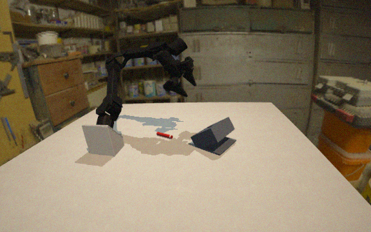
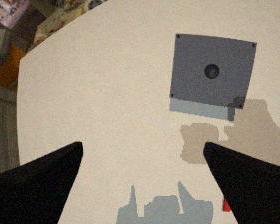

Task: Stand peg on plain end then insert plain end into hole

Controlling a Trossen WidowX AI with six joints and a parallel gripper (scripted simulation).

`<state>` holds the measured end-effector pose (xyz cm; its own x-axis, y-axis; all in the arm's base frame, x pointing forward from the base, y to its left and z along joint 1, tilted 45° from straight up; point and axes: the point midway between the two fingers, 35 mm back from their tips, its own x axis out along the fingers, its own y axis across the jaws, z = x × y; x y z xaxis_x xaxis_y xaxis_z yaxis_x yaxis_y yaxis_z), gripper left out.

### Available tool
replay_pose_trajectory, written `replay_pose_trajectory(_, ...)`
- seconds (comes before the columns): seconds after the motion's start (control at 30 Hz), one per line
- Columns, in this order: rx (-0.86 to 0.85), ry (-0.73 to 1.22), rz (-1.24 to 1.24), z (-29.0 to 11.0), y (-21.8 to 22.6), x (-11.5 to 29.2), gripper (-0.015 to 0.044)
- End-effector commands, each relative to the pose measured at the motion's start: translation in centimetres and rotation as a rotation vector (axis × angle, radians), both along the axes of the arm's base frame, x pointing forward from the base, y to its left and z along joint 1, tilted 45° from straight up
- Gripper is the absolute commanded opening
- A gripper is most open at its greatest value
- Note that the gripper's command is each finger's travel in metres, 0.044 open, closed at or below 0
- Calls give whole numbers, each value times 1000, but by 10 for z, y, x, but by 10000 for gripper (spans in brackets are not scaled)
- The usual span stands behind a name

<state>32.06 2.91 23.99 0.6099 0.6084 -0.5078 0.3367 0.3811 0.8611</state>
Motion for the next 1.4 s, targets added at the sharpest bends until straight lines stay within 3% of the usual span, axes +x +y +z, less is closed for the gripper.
replay_pose_trajectory(0.0,-47,101,69,-38,0,-8,440)
replay_pose_trajectory(0.47,-92,400,413,-127,8,-66,440)
replay_pose_trajectory(1.37,-93,412,431,-153,30,-65,440)
